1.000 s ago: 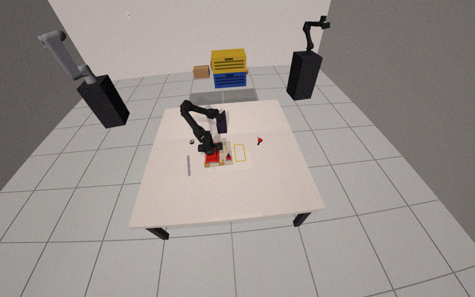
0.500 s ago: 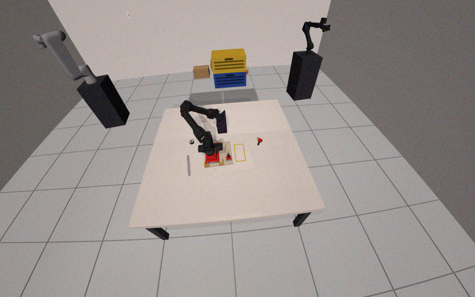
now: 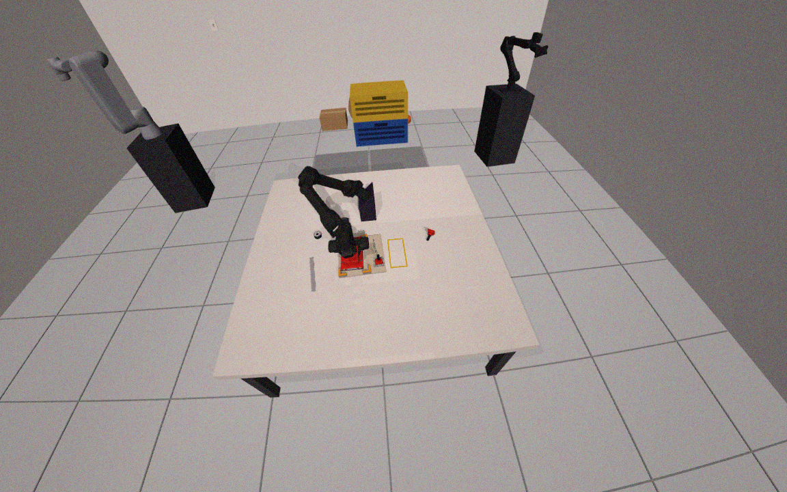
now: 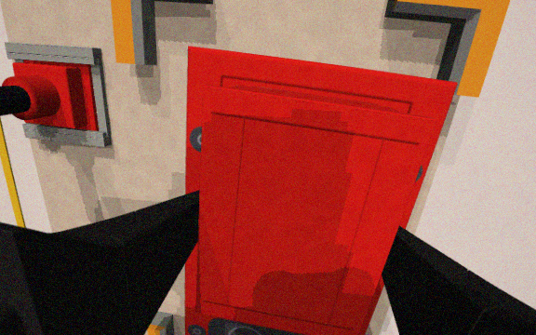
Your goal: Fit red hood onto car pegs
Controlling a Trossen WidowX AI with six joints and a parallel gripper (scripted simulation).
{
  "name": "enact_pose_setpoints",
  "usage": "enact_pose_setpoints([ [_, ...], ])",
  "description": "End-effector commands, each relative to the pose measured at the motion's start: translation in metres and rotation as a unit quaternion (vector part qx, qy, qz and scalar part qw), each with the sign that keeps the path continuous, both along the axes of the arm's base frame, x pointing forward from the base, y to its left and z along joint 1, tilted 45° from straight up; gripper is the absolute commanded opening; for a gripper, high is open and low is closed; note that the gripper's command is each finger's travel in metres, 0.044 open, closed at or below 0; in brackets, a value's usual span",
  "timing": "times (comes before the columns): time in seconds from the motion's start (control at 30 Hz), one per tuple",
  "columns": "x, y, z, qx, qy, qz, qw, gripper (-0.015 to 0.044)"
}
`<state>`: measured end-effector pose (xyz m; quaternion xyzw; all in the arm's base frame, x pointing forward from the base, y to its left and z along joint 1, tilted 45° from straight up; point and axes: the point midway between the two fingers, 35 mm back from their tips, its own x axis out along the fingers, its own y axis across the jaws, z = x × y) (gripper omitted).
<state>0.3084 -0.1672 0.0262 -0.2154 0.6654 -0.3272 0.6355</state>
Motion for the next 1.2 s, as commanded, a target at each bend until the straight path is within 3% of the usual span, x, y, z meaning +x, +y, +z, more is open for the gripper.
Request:
enact_pose_setpoints([
  [0.0, 0.000, 0.000, 0.000, 0.000, 0.000, 0.000, 1.000, 0.0210],
  [0.3, 0.000, 0.000, 0.000, 0.000, 0.000, 0.000, 1.000, 0.0440],
  [0.63, 0.008, 0.048, 0.047, 0.001, 0.001, -0.001, 1.000, 0.0440],
  [1.17, 0.008, 0.050, 0.049, 0.001, 0.001, -0.001, 1.000, 0.0440],
])
